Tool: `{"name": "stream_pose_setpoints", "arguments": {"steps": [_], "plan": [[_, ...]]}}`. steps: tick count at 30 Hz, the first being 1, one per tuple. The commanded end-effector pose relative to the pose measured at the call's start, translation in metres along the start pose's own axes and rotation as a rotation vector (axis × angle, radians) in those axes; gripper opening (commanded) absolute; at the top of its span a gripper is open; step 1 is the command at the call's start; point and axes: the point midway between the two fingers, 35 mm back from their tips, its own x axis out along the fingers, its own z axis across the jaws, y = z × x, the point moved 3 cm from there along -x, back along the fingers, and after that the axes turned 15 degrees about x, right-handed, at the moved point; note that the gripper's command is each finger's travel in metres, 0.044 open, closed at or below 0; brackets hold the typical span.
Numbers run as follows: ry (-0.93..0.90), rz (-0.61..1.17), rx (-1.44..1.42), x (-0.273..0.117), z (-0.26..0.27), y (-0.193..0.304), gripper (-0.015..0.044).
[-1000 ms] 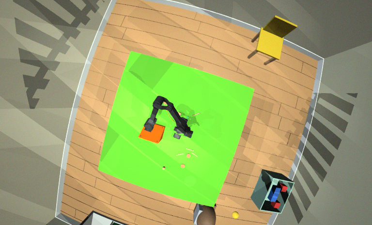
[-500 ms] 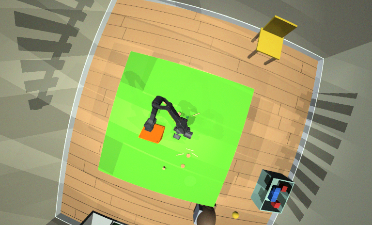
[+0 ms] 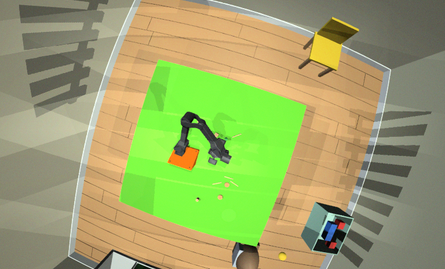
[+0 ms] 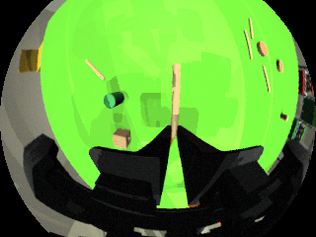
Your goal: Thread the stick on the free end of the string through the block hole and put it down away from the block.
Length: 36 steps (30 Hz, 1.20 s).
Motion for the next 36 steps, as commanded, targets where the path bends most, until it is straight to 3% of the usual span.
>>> {"name": "stream_pose_setpoints", "arguments": {"steps": [1, 36], "plan": [[-0.005, -0.014, 0.006, -0.005, 0.002, 0.004, 0.0000], [-0.039, -0.136, 0.007, -0.043, 0.010, 0.034, 0.0000]]}}
